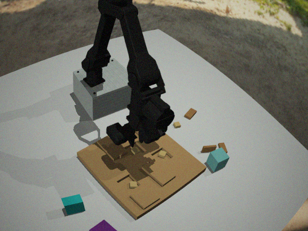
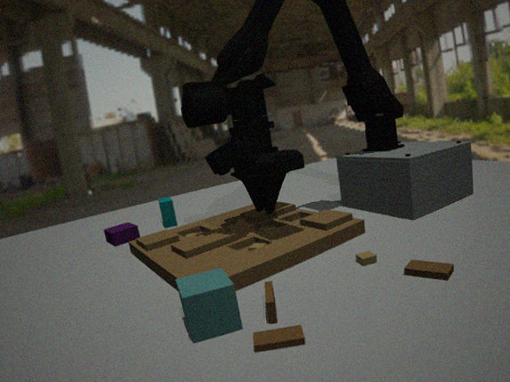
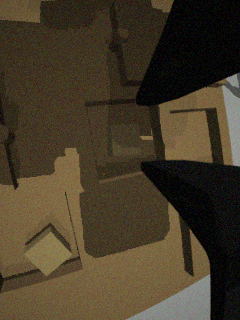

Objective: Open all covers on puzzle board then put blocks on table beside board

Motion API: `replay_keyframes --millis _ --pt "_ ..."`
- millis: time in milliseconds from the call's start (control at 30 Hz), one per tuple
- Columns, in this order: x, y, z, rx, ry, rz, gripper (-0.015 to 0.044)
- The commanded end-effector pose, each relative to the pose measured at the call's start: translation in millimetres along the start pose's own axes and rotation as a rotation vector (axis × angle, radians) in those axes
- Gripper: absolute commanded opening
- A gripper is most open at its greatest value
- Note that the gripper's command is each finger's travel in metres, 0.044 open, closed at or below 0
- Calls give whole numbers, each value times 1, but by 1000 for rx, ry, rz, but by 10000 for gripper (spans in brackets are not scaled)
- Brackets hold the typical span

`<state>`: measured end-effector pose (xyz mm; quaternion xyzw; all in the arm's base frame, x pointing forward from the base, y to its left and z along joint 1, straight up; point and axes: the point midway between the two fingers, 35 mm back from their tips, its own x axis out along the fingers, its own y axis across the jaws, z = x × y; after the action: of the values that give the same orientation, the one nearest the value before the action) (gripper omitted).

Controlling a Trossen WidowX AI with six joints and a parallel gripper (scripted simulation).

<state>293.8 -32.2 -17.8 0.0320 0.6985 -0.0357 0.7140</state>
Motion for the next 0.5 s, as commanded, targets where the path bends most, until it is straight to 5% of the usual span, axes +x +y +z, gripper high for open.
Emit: replay_keyframes --millis 0,467 --pt "3 0 0 1 1 -2 144" --pt "16 0 0 1 1 -2 144"
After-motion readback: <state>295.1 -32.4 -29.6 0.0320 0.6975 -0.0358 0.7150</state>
